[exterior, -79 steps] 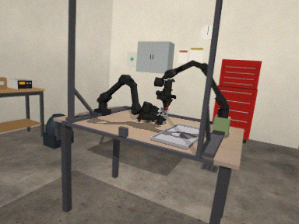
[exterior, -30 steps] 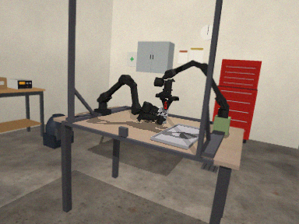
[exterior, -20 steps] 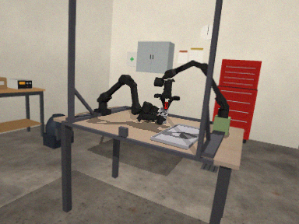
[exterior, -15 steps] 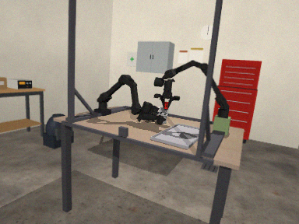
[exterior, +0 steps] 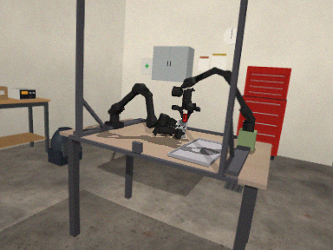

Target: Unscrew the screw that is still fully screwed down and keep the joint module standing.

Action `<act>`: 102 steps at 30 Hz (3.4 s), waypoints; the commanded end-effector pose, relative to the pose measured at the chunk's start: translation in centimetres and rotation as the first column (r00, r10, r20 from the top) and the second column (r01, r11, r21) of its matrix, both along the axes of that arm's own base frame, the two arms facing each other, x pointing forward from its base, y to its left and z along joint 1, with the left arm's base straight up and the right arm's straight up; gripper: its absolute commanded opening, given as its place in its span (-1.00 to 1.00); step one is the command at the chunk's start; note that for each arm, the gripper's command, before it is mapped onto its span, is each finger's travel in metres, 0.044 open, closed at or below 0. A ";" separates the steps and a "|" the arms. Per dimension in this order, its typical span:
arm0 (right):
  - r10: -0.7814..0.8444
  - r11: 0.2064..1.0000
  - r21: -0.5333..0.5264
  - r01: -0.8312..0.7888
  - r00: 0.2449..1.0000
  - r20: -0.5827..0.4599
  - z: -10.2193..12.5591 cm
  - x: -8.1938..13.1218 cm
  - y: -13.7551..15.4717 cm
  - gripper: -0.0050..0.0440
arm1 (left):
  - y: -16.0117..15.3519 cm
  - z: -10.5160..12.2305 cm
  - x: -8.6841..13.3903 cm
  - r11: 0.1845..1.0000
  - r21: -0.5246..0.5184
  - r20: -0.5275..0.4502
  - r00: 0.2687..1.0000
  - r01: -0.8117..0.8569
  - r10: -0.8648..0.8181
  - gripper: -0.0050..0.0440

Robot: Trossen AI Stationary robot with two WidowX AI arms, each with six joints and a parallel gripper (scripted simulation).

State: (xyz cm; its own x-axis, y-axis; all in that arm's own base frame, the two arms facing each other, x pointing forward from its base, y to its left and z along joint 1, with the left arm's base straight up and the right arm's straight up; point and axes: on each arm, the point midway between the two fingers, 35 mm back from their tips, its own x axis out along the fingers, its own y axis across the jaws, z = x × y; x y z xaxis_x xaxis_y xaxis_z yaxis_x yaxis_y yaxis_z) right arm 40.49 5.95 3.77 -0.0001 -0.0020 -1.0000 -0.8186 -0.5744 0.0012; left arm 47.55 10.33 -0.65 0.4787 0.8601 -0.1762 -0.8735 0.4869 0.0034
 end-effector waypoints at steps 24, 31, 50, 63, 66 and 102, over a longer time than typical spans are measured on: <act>0.122 0.993 0.000 -0.122 0.992 0.037 1.1 0.5 -0.1 -0.27 | 0.2 1.1 0.4 1.000 -0.001 0.028 1.000 -0.003 0.003 0.20; 0.122 0.993 0.000 -0.122 0.992 0.037 1.1 0.5 -0.1 -0.27 | 0.2 1.1 0.4 1.000 -0.001 0.028 1.000 -0.003 0.003 0.20; 0.122 0.993 0.000 -0.122 0.992 0.037 1.1 0.5 -0.1 0.22 | 0.2 1.1 0.4 1.000 -0.001 0.028 1.000 -0.003 0.003 0.20; 0.122 0.993 0.000 -0.122 0.992 0.037 1.1 0.5 -0.1 0.22 | 0.2 1.1 0.4 1.000 -0.001 0.028 1.000 -0.003 0.003 0.20; 0.122 0.993 0.000 -0.122 0.992 0.037 1.1 0.5 -0.1 0.22 | 0.2 1.1 0.4 1.000 -0.001 0.028 1.000 -0.003 0.003 0.20; -0.965 0.261 0.030 0.965 0.261 0.007 0.9 0.7 -0.1 0.22 | 0.2 1.1 0.4 1.000 -0.001 0.028 1.000 -0.003 0.003 0.20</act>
